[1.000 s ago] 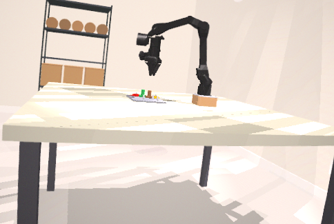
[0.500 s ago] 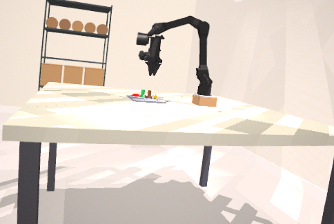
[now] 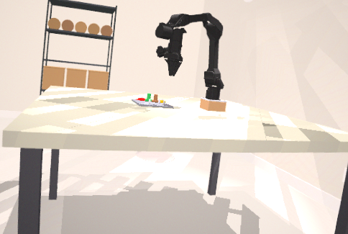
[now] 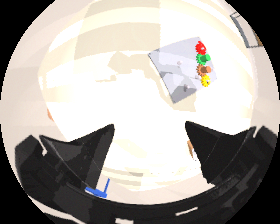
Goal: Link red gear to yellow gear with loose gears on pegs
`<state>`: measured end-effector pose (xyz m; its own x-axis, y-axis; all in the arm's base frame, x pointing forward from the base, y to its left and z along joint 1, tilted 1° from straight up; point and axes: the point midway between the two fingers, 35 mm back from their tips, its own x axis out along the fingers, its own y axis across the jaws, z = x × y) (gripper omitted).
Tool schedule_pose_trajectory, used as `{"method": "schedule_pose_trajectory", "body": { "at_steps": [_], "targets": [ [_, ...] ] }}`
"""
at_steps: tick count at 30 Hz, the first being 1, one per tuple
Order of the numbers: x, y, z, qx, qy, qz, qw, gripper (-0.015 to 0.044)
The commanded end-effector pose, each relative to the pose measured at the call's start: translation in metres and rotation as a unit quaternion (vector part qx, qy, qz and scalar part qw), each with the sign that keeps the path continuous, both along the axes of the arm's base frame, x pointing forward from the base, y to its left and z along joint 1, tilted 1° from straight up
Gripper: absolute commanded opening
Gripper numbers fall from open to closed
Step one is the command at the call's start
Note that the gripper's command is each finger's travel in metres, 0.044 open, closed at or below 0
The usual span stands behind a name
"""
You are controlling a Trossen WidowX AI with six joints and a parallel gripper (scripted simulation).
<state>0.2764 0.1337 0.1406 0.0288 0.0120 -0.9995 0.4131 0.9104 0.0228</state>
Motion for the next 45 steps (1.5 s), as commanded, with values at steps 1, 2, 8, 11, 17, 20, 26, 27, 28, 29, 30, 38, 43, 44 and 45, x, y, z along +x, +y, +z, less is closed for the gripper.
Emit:
{"method": "schedule_pose_trajectory", "body": {
  "at_steps": [1, 2, 8, 11, 17, 20, 26, 27, 28, 29, 30, 38, 43, 44, 45],
  "targets": [
    [-0.03, 0.055, 0.006, 0.003, 0.006, -0.001, 1.0, 0.044],
    [-0.039, 0.067, 0.007, 0.004, 0.006, -0.001, 1.0, 0.044],
    [-0.085, 0.117, 0.014, 0.005, 0.009, 0.0, 1.0, 0.044],
    [-0.085, 0.117, 0.014, 0.005, 0.009, 0.0, 1.0, 0.044],
    [-0.085, 0.117, 0.014, 0.005, 0.009, 0.0, 1.0, 0.044],
    [-0.085, 0.117, 0.014, 0.005, 0.009, 0.0, 1.0, 0.044],
    [-0.085, 0.117, 0.014, 0.005, 0.009, 0.0, 1.0, 0.044],
    [-0.085, 0.117, 0.014, 0.005, 0.009, 0.0, 1.0, 0.044],
    [-0.085, 0.117, 0.014, 0.005, 0.009, 0.0, 1.0, 0.044],
    [-0.085, 0.117, 0.014, 0.005, 0.009, 0.0, 1.0, 0.044],
    [-0.085, 0.117, 0.014, 0.005, 0.009, 0.0, 1.0, 0.044],
    [-0.085, 0.117, 0.014, 0.005, 0.009, 0.0, 1.0, 0.044],
    [-0.085, 0.117, 0.014, 0.005, 0.009, 0.0, 1.0, 0.044],
    [-0.085, 0.117, 0.014, 0.005, 0.009, 0.0, 1.0, 0.044],
    [-0.085, 0.117, 0.014, 0.005, 0.009, 0.0, 1.0, 0.044]
  ]
}}
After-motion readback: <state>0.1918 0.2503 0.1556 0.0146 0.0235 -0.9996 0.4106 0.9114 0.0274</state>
